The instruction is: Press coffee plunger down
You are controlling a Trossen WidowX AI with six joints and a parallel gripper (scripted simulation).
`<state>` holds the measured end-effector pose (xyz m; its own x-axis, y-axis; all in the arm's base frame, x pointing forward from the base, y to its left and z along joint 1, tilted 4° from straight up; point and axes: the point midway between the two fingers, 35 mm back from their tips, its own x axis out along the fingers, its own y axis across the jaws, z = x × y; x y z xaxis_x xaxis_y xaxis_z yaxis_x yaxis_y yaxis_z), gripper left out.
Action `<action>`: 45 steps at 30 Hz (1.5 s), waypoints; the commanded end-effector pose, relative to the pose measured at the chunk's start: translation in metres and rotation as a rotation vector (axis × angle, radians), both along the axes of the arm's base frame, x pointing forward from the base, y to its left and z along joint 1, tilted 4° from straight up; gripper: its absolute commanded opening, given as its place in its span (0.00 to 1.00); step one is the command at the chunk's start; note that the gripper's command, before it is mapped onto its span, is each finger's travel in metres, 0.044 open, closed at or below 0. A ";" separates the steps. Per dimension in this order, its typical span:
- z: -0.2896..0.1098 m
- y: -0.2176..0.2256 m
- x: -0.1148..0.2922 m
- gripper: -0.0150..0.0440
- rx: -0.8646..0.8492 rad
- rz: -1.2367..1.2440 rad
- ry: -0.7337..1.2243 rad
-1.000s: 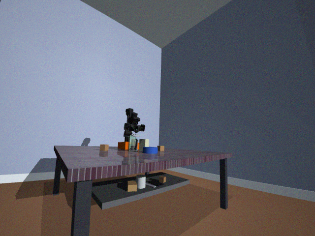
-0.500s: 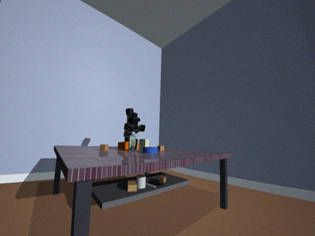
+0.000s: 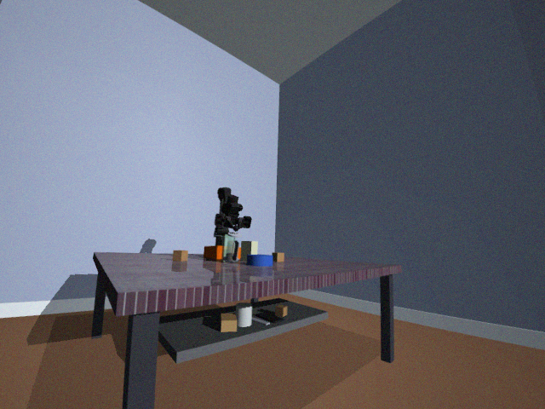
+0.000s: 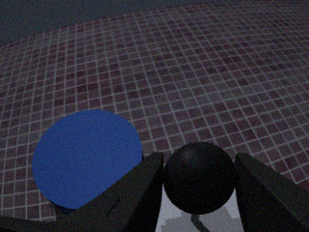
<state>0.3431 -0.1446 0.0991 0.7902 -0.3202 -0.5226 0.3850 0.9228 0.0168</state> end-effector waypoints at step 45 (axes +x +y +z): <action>0.078 0.014 -0.048 1.00 0.013 -0.007 0.014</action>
<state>0.2953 -0.1314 0.1770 0.7784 -0.3241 -0.5377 0.3986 0.9168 0.0245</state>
